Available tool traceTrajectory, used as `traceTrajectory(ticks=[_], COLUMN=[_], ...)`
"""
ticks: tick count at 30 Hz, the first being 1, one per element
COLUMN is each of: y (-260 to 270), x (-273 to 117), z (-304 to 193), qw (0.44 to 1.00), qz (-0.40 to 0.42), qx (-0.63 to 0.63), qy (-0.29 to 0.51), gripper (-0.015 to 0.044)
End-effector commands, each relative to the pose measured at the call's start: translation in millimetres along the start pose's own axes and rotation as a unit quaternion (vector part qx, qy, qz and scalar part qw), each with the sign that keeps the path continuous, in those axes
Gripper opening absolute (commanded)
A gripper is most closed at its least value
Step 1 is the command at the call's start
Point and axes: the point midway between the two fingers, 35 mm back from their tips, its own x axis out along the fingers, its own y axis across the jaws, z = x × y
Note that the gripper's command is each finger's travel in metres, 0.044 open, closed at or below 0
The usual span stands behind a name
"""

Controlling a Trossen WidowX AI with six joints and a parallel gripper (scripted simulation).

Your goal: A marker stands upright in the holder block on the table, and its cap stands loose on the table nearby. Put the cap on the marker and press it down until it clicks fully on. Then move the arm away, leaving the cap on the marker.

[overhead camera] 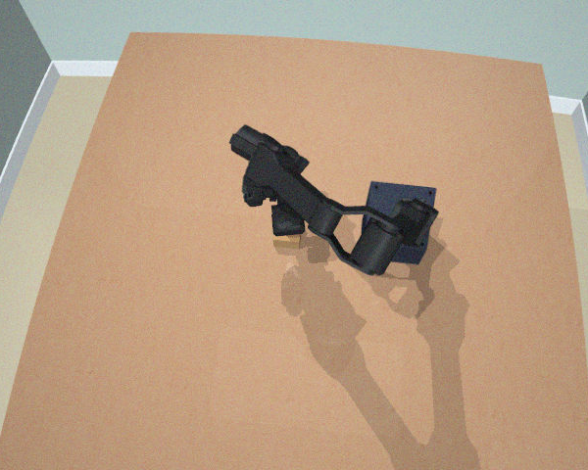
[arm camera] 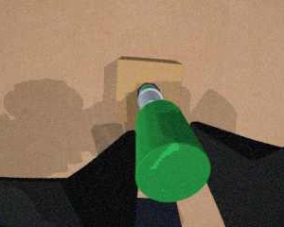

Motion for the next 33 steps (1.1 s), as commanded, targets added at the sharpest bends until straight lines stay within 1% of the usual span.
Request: traceTrajectory(ticks=[1,26,33], y=[1.6,2.7,2.9], x=[7.6,47.8,50.0], z=[0.4,-0.1,-0.3], qw=[1.000,1.000,1.000], qz=[0.003,0.004,0.004], qx=[0.001,0.001,0.001], qy=[-0.001,-0.001,-0.001], gripper=[0.0000,0.0000,0.0000])
